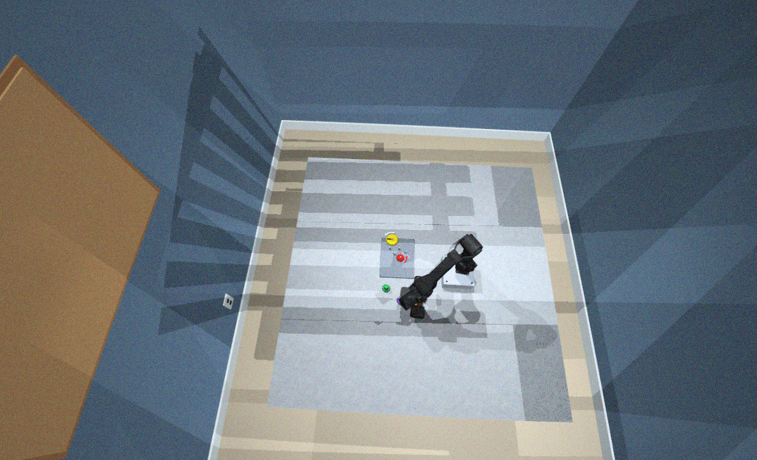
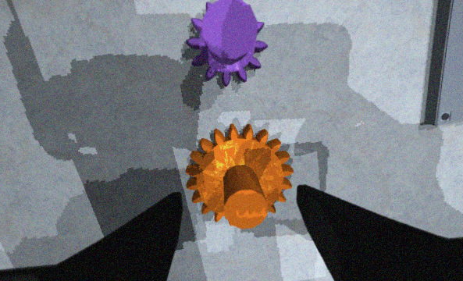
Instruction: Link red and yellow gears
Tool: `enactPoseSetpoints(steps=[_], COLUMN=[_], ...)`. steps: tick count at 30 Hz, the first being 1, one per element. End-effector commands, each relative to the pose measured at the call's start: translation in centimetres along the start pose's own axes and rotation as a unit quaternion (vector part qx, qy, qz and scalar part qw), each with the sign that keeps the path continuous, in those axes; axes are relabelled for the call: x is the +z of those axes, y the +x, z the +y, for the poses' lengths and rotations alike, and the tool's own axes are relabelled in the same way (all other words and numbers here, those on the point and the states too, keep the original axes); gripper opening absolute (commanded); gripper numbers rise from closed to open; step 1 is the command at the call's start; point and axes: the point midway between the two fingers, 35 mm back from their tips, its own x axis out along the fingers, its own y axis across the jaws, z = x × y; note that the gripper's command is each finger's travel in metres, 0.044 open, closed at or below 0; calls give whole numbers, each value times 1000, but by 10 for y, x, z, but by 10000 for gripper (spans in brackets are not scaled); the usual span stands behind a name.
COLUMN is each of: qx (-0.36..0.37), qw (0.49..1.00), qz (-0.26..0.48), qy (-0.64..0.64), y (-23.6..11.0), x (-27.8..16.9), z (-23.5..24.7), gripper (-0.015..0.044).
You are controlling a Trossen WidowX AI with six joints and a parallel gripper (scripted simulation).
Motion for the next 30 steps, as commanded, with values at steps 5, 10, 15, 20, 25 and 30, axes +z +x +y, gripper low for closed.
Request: enactPoseSetpoints(steps=[5, 10, 15, 20, 25, 30], qx=[-3, -3, -3, -3, -2, -2], qw=[1000, 1000, 1000, 1000, 1000, 1000], qz=[0, 0, 0, 0, 0, 0], qy=[1, 1, 1, 1, 1, 0], y=[1, 1, 1, -7, -19, -31], x=[-1, -1, -1, 1, 3, 4], z=[-1, -1, -1, 0, 3, 4], gripper=[99, 65, 12, 0, 0, 0])
